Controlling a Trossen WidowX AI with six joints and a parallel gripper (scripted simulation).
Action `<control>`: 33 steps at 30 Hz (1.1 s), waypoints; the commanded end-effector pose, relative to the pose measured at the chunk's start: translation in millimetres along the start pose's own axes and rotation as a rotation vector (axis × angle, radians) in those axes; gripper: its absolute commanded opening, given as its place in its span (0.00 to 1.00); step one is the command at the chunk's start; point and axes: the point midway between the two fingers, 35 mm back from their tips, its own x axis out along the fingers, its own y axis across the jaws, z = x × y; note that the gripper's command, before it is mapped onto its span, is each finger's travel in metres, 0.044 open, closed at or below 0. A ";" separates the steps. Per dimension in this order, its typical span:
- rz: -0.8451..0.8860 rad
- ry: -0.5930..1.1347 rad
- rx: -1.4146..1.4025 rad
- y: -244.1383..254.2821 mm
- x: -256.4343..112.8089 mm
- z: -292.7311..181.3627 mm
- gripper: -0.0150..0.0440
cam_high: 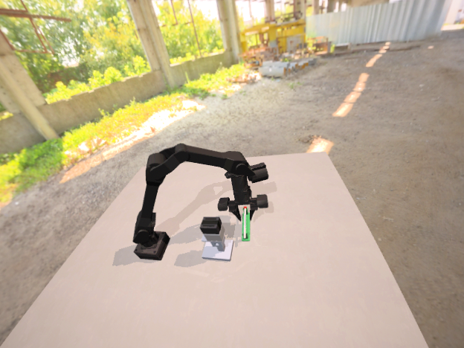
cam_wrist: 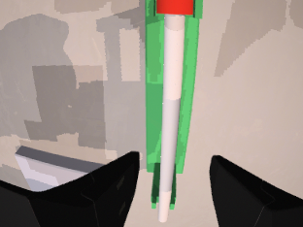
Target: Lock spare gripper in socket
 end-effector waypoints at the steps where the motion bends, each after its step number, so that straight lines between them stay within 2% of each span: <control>1: 0.012 0.001 -0.006 2.8 10.3 2.4 0.56; 19: 0.012 0.001 -0.006 3.9 38.2 9.7 0.56; 30: 0.012 0.001 -0.006 4.0 39.2 9.9 0.56; 33: 0.012 0.001 -0.006 4.0 39.2 9.9 0.43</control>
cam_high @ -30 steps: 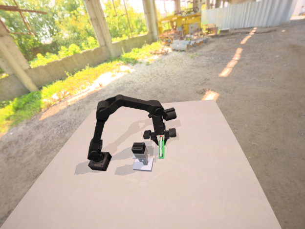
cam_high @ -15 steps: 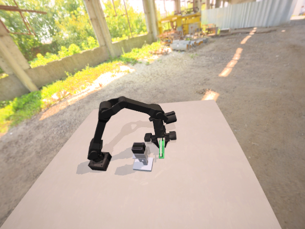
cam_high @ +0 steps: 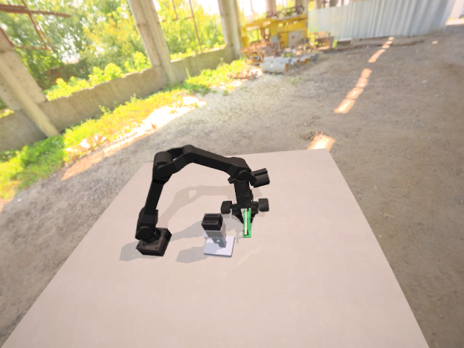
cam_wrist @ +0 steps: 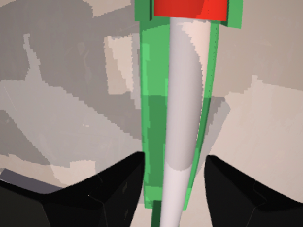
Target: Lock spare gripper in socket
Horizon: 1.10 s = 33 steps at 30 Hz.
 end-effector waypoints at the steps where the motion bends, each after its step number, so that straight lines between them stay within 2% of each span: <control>1: 0.005 -0.002 -0.004 1.4 1.6 0.4 0.38; 4: 0.005 -0.002 -0.004 1.4 1.6 0.4 0.25; 16: 0.005 -0.002 -0.004 0.3 -1.6 -0.3 0.25; 33: 0.004 -0.002 -0.004 -0.7 -54.9 -14.4 0.25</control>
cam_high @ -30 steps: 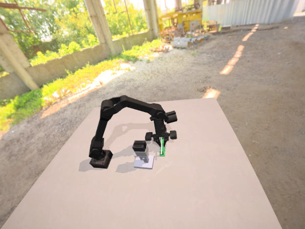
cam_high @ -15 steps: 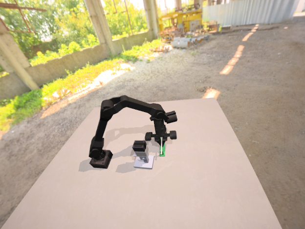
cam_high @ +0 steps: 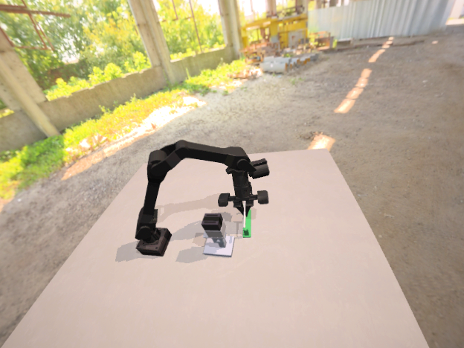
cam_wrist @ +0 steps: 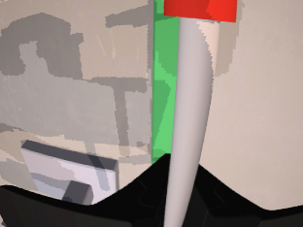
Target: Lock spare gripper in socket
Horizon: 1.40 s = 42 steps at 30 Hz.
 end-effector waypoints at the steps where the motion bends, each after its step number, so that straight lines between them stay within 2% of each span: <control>1: -0.004 -0.004 0.004 -0.6 -15.2 -3.5 0.25; 5: -0.004 -0.004 0.004 0.2 -23.1 -6.0 0.25; 19: 0.002 0.000 0.020 2.2 -17.6 -4.8 0.26; 42: 0.022 -0.006 0.075 67.1 -38.1 2.7 0.25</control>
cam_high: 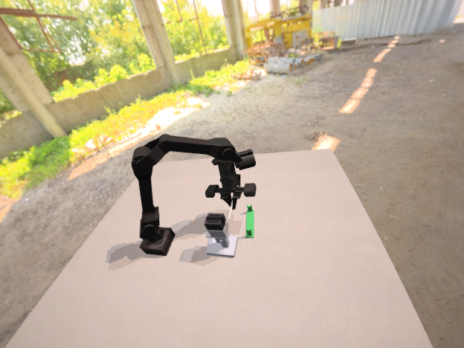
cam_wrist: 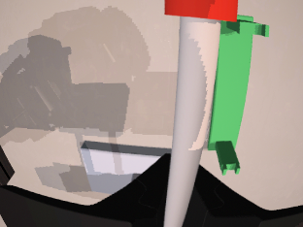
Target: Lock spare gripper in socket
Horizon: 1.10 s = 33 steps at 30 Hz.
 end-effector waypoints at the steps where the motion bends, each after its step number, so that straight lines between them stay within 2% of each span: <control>1: 0.016 0.003 0.008 15.7 -0.7 -0.8 0.25; 10: 0.019 0.003 0.015 26.1 1.6 -0.2 0.25; 24: 0.008 0.001 0.024 27.7 50.2 12.2 0.25; 33: 0.008 0.000 0.025 26.1 46.9 6.5 0.25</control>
